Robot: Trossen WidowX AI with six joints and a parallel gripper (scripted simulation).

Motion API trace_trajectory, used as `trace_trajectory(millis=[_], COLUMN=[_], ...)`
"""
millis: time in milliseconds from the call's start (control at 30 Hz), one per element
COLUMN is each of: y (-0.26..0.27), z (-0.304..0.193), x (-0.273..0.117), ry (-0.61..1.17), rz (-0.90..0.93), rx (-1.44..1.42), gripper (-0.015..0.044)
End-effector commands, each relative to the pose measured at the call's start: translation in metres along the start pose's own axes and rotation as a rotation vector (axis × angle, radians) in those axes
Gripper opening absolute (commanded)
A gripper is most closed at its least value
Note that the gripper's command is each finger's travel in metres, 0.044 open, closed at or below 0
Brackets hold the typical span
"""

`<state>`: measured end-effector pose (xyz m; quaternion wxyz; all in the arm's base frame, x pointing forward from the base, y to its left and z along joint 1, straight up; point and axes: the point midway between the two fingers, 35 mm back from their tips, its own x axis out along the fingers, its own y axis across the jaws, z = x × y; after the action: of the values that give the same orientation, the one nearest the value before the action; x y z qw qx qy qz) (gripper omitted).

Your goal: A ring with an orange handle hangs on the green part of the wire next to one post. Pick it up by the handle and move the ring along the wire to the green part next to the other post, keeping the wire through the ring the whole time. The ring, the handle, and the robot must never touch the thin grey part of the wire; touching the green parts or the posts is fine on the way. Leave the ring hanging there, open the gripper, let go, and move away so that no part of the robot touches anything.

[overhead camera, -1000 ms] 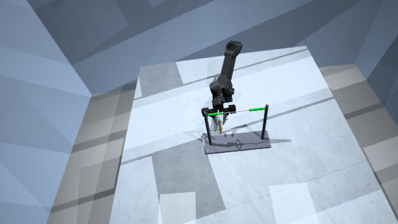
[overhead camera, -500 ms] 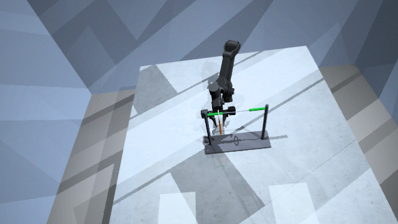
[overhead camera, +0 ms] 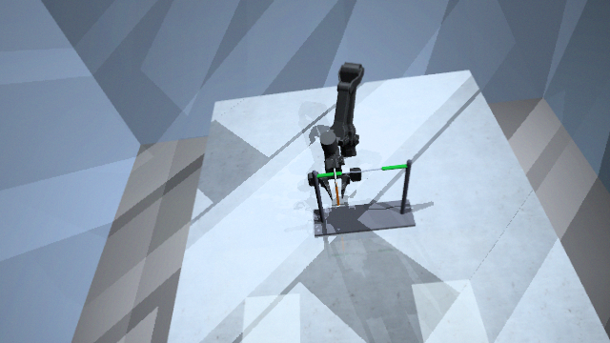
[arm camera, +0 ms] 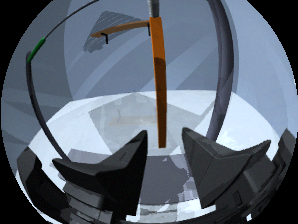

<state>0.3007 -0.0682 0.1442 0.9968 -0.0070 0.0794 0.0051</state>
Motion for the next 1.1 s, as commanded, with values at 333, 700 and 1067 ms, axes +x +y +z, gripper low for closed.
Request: trace_trajectory(millis=[333,700,1067], y=[0.0,0.002,0.003], z=[-0.001,-0.004,-0.006], x=[0.022,0.039,0.046], ry=[0.001,0.0,-0.001], rz=[-0.001,-0.001,-0.001], rx=[0.007,0.007,0.008], gripper=[0.016,0.016,0.016])
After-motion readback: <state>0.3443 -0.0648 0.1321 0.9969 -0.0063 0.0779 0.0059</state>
